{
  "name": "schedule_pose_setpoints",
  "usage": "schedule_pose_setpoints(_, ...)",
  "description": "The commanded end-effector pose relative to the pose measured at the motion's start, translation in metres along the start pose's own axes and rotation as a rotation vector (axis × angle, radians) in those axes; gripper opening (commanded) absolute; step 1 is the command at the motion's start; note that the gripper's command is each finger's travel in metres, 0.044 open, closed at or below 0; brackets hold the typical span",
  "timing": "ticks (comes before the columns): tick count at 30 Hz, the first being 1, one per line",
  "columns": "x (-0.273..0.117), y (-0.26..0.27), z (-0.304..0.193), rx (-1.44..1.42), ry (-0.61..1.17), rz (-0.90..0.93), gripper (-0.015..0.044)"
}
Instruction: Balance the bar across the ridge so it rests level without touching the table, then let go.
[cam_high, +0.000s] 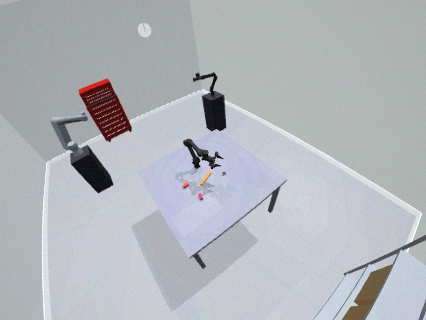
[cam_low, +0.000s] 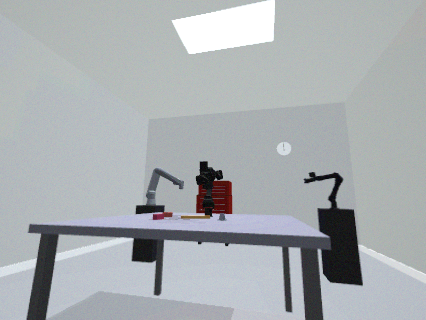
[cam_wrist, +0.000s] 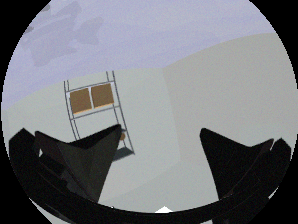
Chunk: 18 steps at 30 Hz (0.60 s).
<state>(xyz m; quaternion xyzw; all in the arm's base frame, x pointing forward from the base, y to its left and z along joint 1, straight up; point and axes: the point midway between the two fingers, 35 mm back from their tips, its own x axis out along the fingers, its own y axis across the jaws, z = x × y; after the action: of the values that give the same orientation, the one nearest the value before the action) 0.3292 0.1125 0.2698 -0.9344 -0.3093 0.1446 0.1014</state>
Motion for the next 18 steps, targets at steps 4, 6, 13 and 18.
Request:
schedule_pose_setpoints(4,0.001,0.003,0.003,0.087,-0.017,0.016,0.0315)
schedule_pose_setpoints(6,0.001,0.006,0.006,0.157,-0.03,0.029,0.0315)
schedule_pose_setpoints(13,0.002,0.014,0.016,0.399,-0.069,0.082,0.0315)
schedule_pose_setpoints(18,0.002,0.02,0.023,0.572,-0.091,0.126,0.0315)
